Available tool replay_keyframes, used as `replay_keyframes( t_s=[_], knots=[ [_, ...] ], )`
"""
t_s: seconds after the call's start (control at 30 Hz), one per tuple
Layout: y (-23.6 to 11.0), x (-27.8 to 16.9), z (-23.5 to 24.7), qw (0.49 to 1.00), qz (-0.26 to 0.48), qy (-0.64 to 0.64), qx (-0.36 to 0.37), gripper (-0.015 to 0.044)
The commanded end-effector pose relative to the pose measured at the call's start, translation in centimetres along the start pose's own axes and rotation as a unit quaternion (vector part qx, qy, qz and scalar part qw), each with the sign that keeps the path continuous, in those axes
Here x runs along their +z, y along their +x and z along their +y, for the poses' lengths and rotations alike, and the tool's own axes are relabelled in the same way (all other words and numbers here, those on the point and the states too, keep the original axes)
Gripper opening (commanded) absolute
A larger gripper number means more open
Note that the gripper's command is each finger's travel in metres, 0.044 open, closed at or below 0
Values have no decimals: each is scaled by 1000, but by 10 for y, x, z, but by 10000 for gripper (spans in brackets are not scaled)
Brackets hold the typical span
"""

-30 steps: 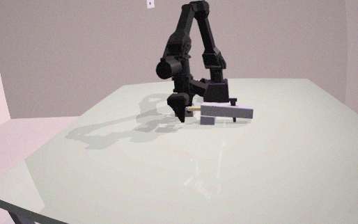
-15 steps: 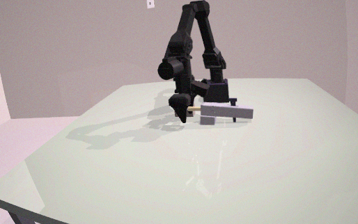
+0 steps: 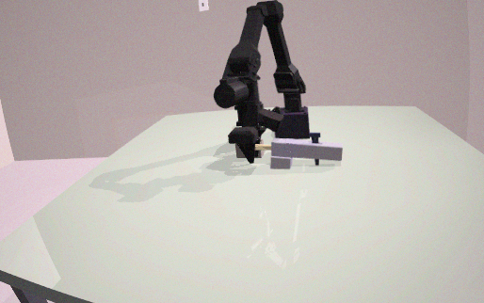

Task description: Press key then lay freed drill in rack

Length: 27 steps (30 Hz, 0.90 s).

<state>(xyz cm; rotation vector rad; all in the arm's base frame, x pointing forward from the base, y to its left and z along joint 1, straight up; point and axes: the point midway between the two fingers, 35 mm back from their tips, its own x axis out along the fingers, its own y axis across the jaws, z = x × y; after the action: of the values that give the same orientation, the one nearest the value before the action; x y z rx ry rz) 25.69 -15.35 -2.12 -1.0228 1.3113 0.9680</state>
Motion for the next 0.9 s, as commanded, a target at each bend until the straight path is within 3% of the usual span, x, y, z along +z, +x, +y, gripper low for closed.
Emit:
replay_keyframes(
  t_s=[0.0,0.07,0.43,0.87],
  knots=[
    [0,0,0,1000,0,0,0,125],
    [0,0,0,1000,0,0,0,72],
    [0,0,0,1000,0,1,1,0],
    [-3,0,3,1000,0,2,2,0]
  ],
)
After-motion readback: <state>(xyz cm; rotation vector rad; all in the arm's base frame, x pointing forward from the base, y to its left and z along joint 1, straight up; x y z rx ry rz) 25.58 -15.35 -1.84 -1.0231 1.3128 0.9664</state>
